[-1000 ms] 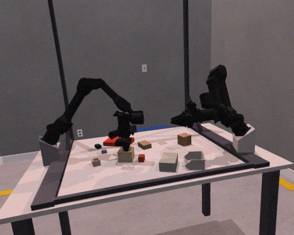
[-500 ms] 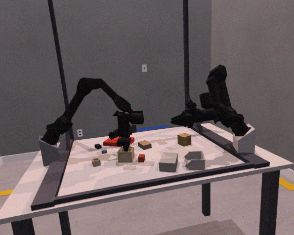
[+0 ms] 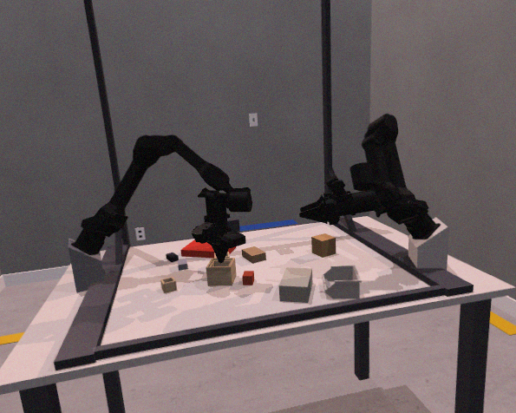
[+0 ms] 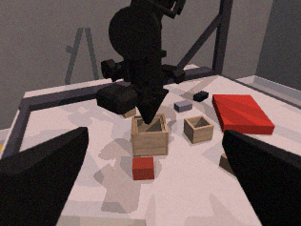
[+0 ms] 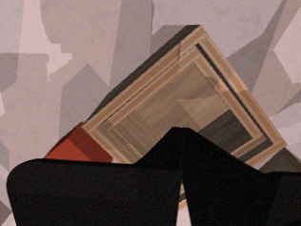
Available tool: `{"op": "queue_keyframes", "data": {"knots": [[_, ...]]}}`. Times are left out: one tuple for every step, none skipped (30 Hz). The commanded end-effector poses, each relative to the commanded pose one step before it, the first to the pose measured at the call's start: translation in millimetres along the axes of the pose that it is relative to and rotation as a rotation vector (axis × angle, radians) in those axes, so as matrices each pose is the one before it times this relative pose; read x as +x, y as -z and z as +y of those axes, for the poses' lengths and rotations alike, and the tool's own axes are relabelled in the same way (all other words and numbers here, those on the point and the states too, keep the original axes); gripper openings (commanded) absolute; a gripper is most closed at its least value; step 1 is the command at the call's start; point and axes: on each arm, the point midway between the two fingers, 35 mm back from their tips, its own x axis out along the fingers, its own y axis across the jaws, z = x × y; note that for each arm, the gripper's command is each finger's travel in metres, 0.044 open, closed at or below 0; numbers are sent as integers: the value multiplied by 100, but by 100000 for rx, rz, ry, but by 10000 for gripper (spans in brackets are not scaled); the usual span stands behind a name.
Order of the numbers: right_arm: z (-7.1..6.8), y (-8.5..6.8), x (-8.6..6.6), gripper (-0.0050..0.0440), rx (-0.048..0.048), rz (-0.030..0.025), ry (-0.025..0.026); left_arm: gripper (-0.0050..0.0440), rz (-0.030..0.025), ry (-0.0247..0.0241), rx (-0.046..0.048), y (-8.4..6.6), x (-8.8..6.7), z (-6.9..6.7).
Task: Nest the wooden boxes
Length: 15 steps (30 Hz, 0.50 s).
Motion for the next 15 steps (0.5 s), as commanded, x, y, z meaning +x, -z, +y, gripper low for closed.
{"op": "queue_keyframes", "data": {"knots": [[416, 810, -1805, -27, -21430, 2301, -2229, 400, 9, 71, -400, 6, -3, 20], [3, -14, -101, -35, -4855, -33, 60, 400, 0, 0, 0, 0, 0, 0], [3, 28, -181, -42, -4970, 42, -153, 400, 0, 0, 0, 0, 0, 0], [5, 48, -219, -50, -5016, 64, -259, 400, 0, 0, 0, 0, 0, 0], [6, 42, -207, -50, -4995, 43, -231, 400, 0, 0, 0, 0, 0, 0], [3, 19, -163, -50, -4938, 9, -109, 400, 0, 0, 0, 0, 0, 0], [-2, -7, -113, -50, -4861, -13, 31, 400, 0, 0, 0, 0, 0, 0], [-7, -25, -77, -50, -4828, -19, 134, 400, 0, 0, 0, 0, 0, 0], [0, 0, 0, -50, 0, 0, 0, 400, 0, 0, 0, 0, 0, 0], [0, 0, 0, -50, 0, 0, 0, 400, 0, 0, 0, 0, 0, 0], [-40, -129, 131, -50, -9261, -7, 730, 400, 0, 0, 0, 0, 0, 0], [2, 18, -279, -50, -5972, -23, -104, 400, 0, 0, 0, 0, 0, 0], [34, 88, -337, -50, -5095, -82, -512, 400, 0, 0, 0, 0, 0, 0], [24, 59, -247, -50, -5067, -74, -341, 400, 0, 0, 0, 0, 0, 0], [8, 24, -172, -50, -4957, -41, -128, 400, 0, 0, 0, 0, 0, 0]]}}
